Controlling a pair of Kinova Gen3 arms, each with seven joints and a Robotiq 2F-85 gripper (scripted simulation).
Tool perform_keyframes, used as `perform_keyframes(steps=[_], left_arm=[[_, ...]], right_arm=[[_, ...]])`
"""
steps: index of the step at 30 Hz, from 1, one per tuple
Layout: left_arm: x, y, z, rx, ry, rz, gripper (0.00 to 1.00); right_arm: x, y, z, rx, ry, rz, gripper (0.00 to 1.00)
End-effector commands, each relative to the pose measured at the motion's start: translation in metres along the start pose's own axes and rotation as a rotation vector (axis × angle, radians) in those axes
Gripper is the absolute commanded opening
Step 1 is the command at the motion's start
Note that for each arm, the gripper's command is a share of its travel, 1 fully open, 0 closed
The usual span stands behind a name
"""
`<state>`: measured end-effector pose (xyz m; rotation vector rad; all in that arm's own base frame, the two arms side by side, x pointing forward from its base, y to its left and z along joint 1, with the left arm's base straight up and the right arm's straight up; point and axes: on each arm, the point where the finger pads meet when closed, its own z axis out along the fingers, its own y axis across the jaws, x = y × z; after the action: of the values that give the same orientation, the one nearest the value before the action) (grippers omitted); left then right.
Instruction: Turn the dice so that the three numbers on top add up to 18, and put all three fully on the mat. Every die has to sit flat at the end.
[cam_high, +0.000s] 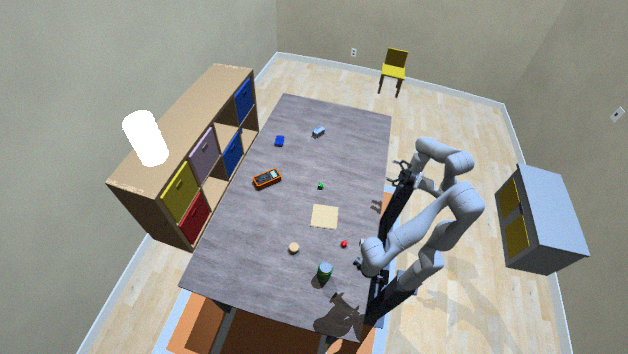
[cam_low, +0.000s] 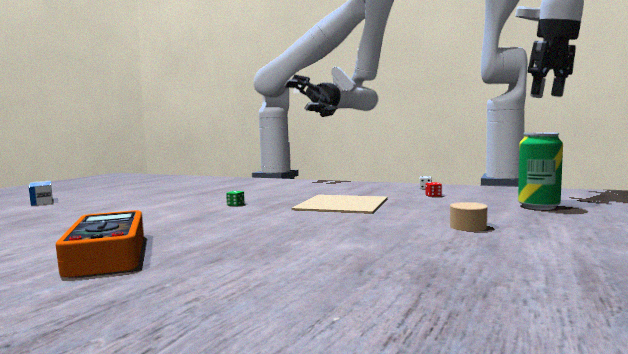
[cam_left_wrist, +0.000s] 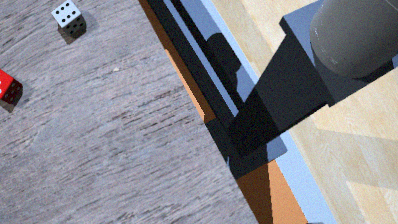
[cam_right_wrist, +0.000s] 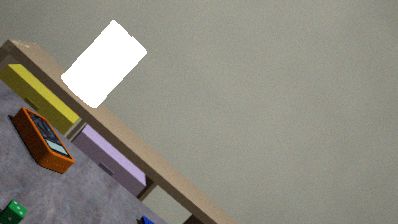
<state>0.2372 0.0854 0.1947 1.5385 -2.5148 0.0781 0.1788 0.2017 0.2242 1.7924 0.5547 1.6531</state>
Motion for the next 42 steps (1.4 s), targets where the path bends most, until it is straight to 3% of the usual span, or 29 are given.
perform_keyframes(steps=[1, 26, 34, 42], left_arm=[[0.000, 0.000, 0.000, 0.001, -0.001, 0.000, 1.000], [-0.001, -0.002, -0.001, -0.001, -0.002, -0.002, 1.000], [-0.005, -0.010, -0.003, -0.004, -0.008, -0.010, 1.000], [-0.015, -0.034, -0.009, -0.014, -0.023, -0.032, 1.000]], right_arm=[[0.000, 0.000, 0.000, 0.000, 0.000, 0.001, 1.000], [0.000, 0.000, 0.000, 0.000, 0.000, 0.001, 1.000], [0.000, 0.000, 0.000, 0.000, 0.000, 0.001, 1.000], [0.000, 0.000, 0.000, 0.000, 0.000, 0.001, 1.000]])
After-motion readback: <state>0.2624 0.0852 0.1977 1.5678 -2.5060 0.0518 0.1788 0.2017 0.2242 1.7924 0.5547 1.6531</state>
